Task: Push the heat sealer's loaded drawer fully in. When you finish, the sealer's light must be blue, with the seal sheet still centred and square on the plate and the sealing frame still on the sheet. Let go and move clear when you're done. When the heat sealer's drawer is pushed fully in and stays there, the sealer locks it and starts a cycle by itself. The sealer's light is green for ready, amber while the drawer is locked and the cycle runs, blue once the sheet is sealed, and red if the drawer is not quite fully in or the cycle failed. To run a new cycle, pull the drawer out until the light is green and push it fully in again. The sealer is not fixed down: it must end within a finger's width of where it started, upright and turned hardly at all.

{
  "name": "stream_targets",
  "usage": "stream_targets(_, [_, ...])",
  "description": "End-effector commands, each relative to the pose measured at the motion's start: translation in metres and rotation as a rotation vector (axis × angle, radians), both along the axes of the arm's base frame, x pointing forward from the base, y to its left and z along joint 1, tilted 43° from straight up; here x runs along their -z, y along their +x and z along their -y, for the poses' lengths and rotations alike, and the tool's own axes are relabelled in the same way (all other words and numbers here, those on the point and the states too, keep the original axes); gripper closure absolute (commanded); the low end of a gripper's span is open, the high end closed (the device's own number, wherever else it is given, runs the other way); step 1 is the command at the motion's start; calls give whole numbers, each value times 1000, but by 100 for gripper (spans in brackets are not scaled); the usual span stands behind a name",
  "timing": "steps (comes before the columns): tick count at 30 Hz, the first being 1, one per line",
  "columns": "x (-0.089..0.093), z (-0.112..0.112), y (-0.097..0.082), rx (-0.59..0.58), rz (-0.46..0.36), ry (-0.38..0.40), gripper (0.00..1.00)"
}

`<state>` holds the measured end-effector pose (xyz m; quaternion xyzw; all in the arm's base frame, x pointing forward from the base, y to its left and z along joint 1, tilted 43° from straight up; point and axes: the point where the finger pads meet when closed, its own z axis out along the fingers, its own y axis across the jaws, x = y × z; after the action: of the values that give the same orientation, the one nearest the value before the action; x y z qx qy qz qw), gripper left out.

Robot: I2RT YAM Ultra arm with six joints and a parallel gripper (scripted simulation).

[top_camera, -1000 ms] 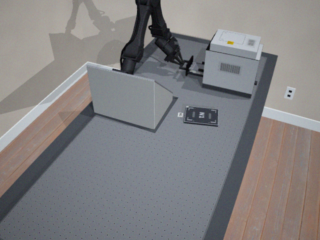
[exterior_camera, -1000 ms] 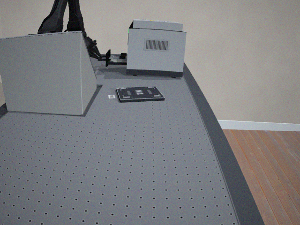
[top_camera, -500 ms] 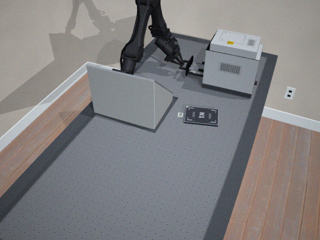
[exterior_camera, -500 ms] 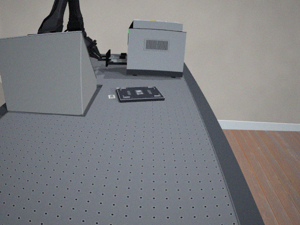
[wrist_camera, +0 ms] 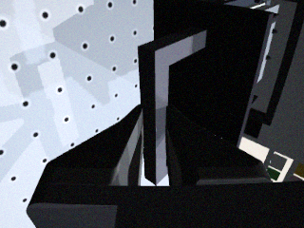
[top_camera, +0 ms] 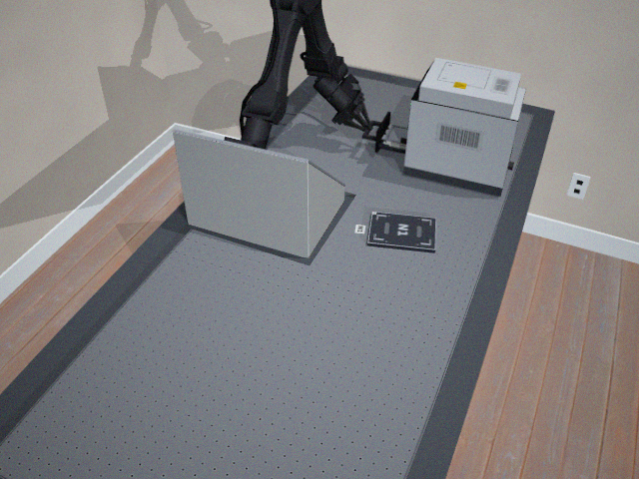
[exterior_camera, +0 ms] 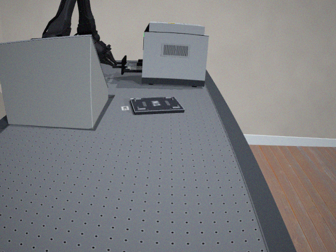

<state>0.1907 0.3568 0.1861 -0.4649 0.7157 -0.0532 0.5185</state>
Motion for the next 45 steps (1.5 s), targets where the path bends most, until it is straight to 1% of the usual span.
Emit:
stream_targets(1, [12,5,10,8,-1,-28,100])
stream_targets(5, [12,5,14,8,-1,-28,100])
stream_targets(16, [12,6,32,8,-2,-28,100])
stream_targets(20, [7,4,39,8,2,-15,100])
stream_targets(22, [7,4,39,8,2,-15,100])
stream_targets(29, [-6,-1,53,8,12,14,100])
stream_targets(34, [-2,2,61,8,6,-5,100])
stream_targets(36, [-6,0,65,8,13,13,100])
stream_targets(39, [-6,0,67,8,14,14,100])
stream_targets(40, [-1,3,67,8,4,-11,100])
stream_targets(43, [-6,1,74,8,14,13,100])
stream_targets(45, [-6,1,77,8,14,13,100])
